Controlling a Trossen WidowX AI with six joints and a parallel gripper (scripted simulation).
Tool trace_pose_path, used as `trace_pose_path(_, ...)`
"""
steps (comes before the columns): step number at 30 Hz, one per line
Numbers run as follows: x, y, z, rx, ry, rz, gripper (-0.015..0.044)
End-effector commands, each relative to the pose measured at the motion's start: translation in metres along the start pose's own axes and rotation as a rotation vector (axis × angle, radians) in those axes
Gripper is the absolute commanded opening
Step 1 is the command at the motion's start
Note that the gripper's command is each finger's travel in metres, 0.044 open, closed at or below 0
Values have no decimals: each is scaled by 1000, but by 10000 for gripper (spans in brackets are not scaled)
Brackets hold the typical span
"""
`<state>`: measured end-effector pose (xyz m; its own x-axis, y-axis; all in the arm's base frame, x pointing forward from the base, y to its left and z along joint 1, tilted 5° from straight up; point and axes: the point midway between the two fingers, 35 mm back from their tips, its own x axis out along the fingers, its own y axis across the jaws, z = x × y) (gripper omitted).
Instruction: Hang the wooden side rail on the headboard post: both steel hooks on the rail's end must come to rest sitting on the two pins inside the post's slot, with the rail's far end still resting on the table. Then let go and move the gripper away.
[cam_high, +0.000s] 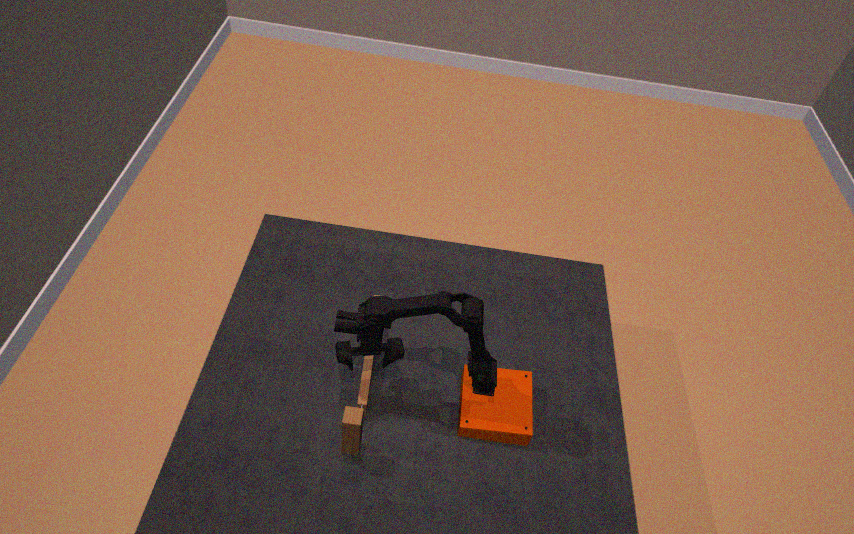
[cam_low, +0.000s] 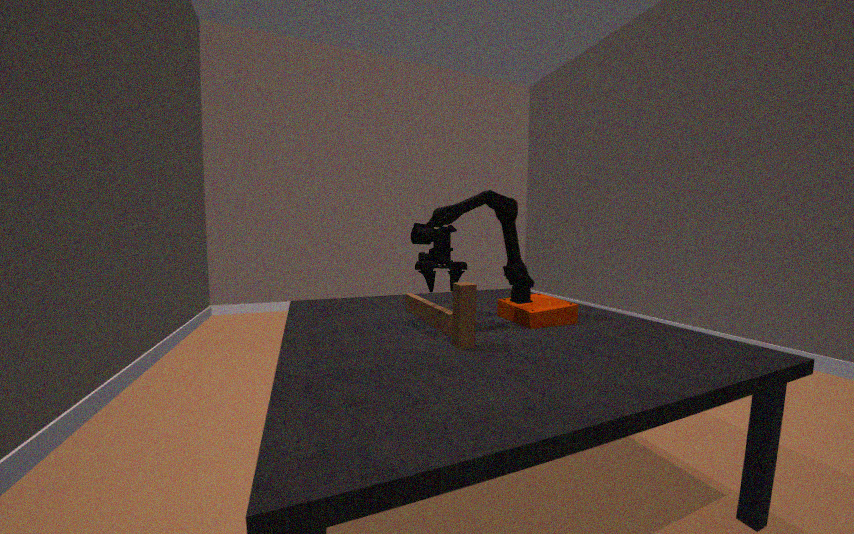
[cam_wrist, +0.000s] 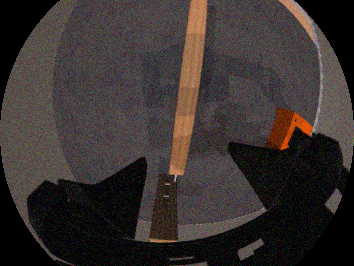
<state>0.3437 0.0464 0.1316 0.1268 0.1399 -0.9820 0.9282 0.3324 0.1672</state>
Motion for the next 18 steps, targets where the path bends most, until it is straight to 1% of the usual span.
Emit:
trace_pose_path(1, -11, 2, 9, 261, -86, -46, 440)
trace_pose_path(9, -9, 2, 9, 260, -86, -46, 440)
trace_pose_path(14, 23, 0, 11, 260, -85, -46, 440)
trace_pose_path(18, 25, 0, 12, 260, -85, -46, 440)
